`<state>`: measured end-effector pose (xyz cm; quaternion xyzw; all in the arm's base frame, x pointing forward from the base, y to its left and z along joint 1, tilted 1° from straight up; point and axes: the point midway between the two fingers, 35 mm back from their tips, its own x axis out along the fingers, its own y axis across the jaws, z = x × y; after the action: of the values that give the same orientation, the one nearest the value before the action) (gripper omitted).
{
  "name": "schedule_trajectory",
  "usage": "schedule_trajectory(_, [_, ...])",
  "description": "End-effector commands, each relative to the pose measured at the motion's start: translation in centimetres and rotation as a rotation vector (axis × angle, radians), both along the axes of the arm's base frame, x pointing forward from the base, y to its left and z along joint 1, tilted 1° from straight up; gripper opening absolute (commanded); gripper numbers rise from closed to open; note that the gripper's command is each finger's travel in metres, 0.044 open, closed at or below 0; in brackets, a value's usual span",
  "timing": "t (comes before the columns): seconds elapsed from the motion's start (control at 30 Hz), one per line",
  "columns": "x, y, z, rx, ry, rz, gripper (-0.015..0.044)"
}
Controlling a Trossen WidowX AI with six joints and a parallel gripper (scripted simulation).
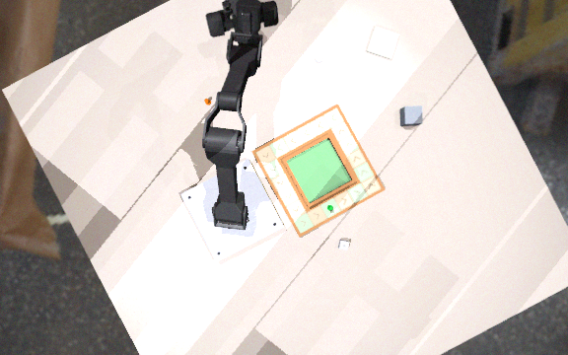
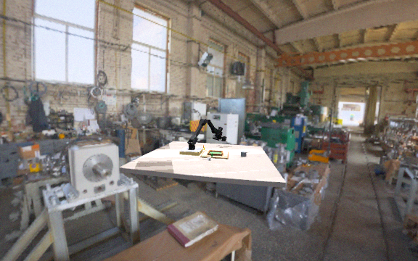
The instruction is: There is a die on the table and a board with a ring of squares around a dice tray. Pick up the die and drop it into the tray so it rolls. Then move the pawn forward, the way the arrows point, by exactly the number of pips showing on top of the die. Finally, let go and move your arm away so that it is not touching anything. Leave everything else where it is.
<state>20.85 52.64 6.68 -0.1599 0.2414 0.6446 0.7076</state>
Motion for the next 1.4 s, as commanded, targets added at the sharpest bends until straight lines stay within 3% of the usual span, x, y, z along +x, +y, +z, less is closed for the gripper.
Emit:
schedule_trajectory(0.0, [4.9, -4.0, -0.9, -0.068, 0.052, -0.135, 0.0275])
schedule_trajectory(0.2, [11.1, -10.2, -1.7, -0.147, 0.116, -0.316, 0.0275])
schedule_trajectory(0.43, [18.5, -20.9, -2.5, -0.254, 0.191, -0.592, 0.0275])
schedule_trajectory(0.7, [22.4, -35.2, -3.2, -0.363, 0.331, -0.906, 0.0275])
schedule_trajectory(1.03, [20.1, -53.4, -3.4, -0.479, 0.556, -1.296, 0.0275])
schedule_trajectory(1.37, [10.1, -68.3, -2.4, -0.574, 0.857, -1.668, 0.0275])
